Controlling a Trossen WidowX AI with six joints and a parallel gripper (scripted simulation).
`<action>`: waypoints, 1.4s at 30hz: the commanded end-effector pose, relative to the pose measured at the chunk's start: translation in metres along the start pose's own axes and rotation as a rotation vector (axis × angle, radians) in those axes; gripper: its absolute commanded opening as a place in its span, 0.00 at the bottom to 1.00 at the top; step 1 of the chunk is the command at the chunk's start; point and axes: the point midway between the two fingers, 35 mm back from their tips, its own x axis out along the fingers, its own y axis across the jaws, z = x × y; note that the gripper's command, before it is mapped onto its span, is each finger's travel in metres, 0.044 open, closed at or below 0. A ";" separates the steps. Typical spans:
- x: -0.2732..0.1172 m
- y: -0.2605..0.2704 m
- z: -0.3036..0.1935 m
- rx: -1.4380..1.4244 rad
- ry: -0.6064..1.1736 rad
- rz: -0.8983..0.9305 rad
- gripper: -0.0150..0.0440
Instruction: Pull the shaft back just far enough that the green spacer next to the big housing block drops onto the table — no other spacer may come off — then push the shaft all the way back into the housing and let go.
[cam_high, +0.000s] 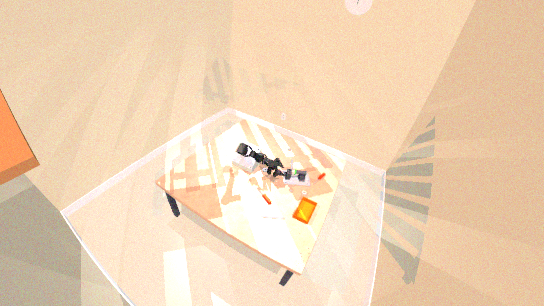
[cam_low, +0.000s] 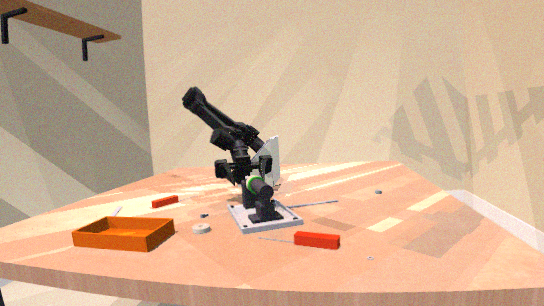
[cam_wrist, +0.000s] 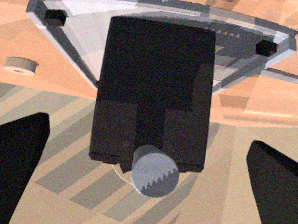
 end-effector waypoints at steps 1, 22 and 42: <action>0.004 0.001 -0.001 -0.004 0.006 0.000 1.00; 0.017 0.001 -0.002 -0.004 0.007 0.000 1.00; 0.017 0.000 -0.002 -0.002 0.004 0.001 0.47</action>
